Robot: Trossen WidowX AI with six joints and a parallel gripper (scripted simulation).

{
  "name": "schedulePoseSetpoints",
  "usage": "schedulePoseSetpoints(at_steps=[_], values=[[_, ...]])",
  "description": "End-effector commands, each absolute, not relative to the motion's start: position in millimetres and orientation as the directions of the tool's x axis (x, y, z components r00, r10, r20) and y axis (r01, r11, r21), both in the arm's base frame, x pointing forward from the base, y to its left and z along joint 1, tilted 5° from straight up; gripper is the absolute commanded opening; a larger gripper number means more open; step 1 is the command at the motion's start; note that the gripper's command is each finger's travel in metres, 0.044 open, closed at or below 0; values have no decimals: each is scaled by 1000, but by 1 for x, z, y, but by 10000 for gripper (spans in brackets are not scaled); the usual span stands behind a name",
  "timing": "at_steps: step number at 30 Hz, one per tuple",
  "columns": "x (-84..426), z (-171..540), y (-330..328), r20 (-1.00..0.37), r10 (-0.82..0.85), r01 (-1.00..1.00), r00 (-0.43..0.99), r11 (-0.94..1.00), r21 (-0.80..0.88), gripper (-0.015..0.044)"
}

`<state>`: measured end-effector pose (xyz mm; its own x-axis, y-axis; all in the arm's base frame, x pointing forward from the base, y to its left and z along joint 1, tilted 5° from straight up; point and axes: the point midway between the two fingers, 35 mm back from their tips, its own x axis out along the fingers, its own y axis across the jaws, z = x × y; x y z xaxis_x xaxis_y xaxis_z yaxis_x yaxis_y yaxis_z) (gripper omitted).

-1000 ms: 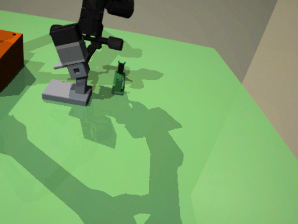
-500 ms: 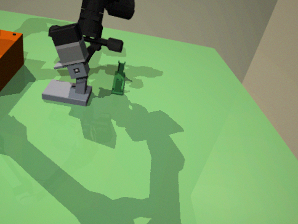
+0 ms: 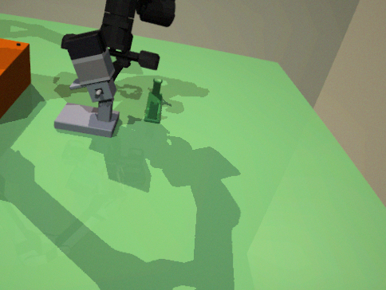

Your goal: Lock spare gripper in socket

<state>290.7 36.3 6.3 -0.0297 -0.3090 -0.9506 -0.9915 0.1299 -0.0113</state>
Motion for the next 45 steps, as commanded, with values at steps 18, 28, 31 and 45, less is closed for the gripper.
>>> schedulePoseSetpoints(at_steps=[18, 28, 31, 45], values=[[291, 16, 45, -951, -309, -992, -32, 129, -9, 200], [291, 33, 61, -948, -316, -993, -36, 121, -3, 200], [291, 39, 66, -947, -319, -993, -36, 118, -2, 200], [292, 65, 89, -944, -329, -994, -34, 105, -1, 200]])
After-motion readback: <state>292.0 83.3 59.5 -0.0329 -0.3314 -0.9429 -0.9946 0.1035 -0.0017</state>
